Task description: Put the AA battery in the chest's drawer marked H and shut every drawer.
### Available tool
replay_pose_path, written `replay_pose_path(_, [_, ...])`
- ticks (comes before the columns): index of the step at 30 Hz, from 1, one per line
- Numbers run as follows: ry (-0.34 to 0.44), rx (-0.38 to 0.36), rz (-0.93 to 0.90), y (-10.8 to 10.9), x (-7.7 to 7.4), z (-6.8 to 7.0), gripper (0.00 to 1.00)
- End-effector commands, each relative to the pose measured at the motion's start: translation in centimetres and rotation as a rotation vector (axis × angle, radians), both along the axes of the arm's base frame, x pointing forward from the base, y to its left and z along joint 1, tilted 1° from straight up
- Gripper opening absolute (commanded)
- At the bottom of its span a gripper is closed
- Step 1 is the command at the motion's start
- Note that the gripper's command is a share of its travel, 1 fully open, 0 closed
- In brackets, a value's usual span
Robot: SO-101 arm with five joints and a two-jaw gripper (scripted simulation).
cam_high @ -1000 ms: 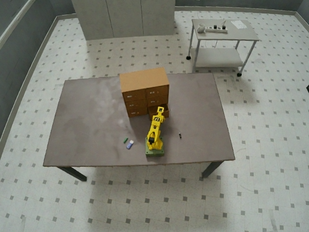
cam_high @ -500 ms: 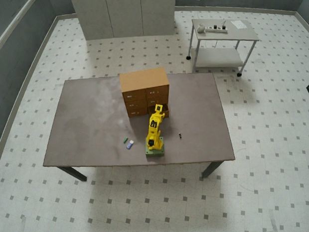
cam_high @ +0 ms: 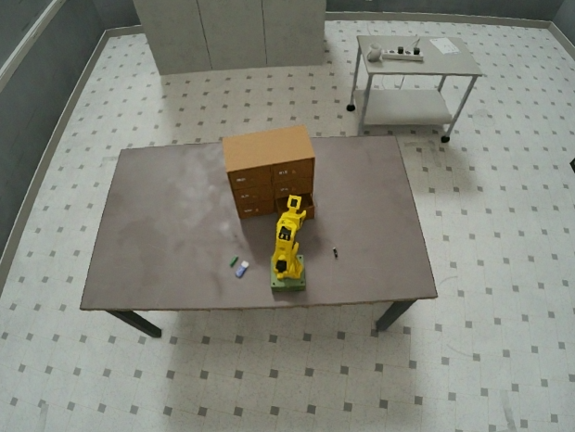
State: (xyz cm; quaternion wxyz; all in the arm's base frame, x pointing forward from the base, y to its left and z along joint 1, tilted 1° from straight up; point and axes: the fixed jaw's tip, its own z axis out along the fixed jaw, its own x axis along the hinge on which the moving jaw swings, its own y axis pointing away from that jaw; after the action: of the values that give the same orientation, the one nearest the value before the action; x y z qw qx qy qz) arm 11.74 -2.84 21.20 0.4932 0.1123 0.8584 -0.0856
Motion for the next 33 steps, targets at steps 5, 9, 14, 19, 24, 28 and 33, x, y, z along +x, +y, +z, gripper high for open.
replay_pose_path(5, [0.001,0.009,0.187,2.3,0.3,0.1,0.21])
replay_pose_path(9, [0.002,0.009,0.318,3.9,0.2,0.1,0.21])
replay_pose_path(14, [0.003,0.008,0.482,5.8,-0.1,0.1,0.21])
replay_pose_path(19, [0.003,0.008,0.580,6.9,-0.4,0.1,0.21])
replay_pose_path(24, [0.004,0.008,0.744,8.7,-1.2,0.1,0.21])
replay_pose_path(28, [0.004,0.008,0.875,10.0,-2.1,0.1,0.21])
replay_pose_path(33, [0.005,0.008,0.973,11.0,-2.9,0.1,0.21])
